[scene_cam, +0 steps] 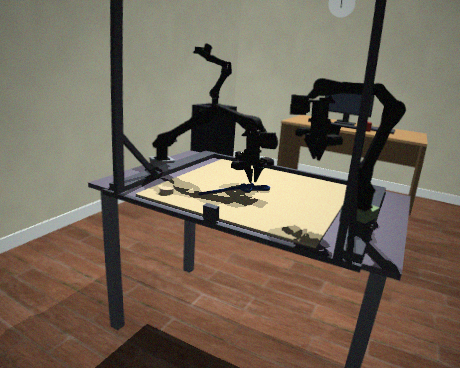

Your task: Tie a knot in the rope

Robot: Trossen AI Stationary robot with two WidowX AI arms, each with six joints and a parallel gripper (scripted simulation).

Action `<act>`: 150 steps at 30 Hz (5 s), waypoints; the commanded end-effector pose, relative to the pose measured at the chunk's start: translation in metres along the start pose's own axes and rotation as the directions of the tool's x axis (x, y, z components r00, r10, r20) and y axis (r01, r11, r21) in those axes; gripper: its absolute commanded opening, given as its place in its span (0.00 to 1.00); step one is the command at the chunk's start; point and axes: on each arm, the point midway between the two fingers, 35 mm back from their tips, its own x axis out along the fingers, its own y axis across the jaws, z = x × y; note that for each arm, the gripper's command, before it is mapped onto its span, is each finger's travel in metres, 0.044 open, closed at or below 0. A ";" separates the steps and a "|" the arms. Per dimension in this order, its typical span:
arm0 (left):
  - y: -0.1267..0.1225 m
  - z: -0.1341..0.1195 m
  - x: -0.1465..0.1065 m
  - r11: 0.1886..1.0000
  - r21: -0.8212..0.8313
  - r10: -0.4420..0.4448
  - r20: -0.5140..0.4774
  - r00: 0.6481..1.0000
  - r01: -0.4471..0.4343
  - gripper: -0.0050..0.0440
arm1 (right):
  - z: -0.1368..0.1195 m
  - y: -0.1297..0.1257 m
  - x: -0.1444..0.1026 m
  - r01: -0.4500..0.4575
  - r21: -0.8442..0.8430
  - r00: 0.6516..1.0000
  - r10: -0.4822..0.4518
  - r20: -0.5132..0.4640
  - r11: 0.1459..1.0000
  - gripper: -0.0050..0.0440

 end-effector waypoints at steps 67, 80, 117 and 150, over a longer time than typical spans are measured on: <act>-0.004 -0.007 -0.101 -0.142 0.980 -0.083 -0.153 0.985 0.140 0.27 | 0.001 0.000 -0.003 -0.012 0.002 1.000 0.012 -0.007 1.000 0.31; -0.004 -0.010 -0.096 -0.147 0.979 -0.083 -0.154 0.985 0.140 0.27 | 0.001 0.000 -0.003 -0.012 0.002 1.000 0.012 -0.007 1.000 0.31; -0.006 -0.032 -0.046 -0.148 0.977 -0.088 -0.166 0.982 0.151 0.27 | 0.001 0.000 -0.003 -0.012 0.002 1.000 0.012 -0.007 1.000 0.31; -0.006 -0.032 -0.020 -0.146 0.981 -0.074 -0.139 0.988 0.127 0.27 | 0.001 0.000 -0.003 -0.012 0.002 1.000 0.012 -0.007 1.000 0.31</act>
